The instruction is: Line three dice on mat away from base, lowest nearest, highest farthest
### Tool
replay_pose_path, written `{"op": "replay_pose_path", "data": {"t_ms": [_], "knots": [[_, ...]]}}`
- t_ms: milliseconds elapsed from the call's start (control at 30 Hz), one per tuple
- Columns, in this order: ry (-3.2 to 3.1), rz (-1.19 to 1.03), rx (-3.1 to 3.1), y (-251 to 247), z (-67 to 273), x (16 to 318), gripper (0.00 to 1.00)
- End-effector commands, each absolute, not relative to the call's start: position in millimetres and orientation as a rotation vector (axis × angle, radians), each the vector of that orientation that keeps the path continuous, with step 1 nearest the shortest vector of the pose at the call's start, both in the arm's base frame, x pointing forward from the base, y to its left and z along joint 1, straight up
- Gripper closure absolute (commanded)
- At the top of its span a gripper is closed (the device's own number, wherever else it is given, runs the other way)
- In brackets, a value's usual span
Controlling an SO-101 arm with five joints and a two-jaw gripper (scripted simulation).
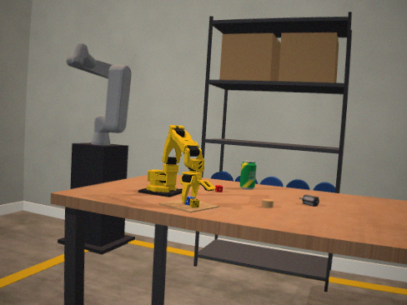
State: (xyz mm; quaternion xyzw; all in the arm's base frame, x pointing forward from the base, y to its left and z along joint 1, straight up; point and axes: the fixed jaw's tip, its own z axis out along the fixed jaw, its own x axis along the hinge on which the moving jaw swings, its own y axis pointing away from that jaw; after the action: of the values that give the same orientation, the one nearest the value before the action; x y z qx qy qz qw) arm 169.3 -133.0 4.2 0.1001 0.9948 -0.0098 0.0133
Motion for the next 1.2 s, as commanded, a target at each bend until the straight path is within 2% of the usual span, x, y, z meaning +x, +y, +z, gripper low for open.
{"op": "replay_pose_path", "data": {"t_ms": [0, 533, 1167], "knots": [[3.112, -0.011, 0.341, -132, -1, 166, 0.69], [3.112, -0.011, 0.341, -132, 3, 166, 0.67], [3.112, -0.011, 0.341, -132, 54, 166, 0.67]]}}
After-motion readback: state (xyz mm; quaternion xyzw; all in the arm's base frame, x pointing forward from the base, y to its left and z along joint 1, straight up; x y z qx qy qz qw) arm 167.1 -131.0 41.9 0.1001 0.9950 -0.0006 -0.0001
